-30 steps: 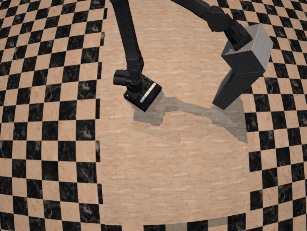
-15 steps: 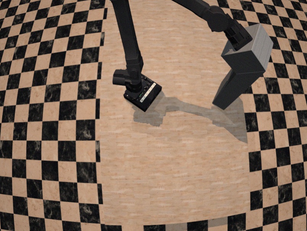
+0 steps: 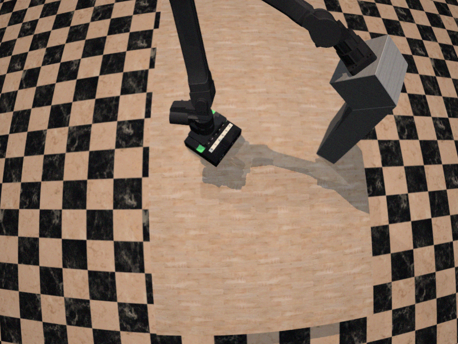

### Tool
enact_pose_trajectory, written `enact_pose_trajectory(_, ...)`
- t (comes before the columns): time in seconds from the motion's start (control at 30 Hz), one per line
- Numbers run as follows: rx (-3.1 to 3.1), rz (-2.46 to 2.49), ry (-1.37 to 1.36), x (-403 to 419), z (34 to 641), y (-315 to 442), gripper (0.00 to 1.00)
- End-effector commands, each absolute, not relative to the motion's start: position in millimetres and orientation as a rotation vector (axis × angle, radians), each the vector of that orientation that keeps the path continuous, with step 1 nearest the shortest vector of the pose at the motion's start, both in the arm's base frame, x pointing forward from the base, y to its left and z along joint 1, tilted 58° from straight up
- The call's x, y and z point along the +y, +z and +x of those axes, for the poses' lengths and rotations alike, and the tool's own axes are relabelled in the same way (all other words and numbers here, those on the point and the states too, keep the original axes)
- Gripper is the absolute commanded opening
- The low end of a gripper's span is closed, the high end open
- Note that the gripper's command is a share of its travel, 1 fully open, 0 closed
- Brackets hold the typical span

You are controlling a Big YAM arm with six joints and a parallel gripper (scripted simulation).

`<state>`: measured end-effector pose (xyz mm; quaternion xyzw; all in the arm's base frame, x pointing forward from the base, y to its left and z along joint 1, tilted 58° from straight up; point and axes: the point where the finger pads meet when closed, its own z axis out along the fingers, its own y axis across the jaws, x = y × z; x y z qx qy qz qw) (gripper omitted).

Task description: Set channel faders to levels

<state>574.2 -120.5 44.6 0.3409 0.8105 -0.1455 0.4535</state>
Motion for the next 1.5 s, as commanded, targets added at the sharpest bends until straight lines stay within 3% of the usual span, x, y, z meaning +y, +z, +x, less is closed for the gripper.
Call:
enact_pose_trajectory(0.0, 1.987, 0.819, -0.324, -91.8, 564.9, 69.4, 1.0)
enact_pose_trajectory(0.47, 1.983, 0.819, -0.322, -67.3, 534.0, 95.5, 1.0)
enact_pose_trajectory(1.47, 1.984, 0.814, -0.322, -66.0, 537.4, 94.1, 1.0)
